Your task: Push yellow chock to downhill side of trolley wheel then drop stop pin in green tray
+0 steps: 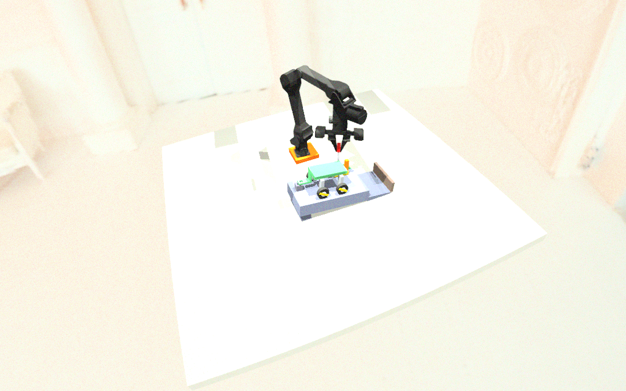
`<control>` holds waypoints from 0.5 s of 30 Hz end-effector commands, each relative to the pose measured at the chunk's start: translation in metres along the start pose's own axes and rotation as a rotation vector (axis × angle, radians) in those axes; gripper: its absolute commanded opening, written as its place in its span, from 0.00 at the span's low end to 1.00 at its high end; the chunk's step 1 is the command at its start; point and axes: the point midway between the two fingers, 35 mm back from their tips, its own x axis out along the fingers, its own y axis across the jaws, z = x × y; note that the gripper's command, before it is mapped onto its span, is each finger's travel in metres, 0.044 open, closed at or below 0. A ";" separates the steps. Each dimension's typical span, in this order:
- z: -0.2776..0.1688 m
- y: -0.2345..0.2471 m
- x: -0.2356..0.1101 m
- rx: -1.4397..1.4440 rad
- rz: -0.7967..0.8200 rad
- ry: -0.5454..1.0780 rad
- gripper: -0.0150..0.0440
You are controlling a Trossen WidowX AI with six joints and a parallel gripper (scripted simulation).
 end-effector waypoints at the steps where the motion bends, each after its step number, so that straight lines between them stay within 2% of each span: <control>1: 0.000 0.000 0.000 -0.112 -0.020 -0.017 0.25; 15: -0.003 0.002 0.000 -0.478 -0.086 -0.051 0.25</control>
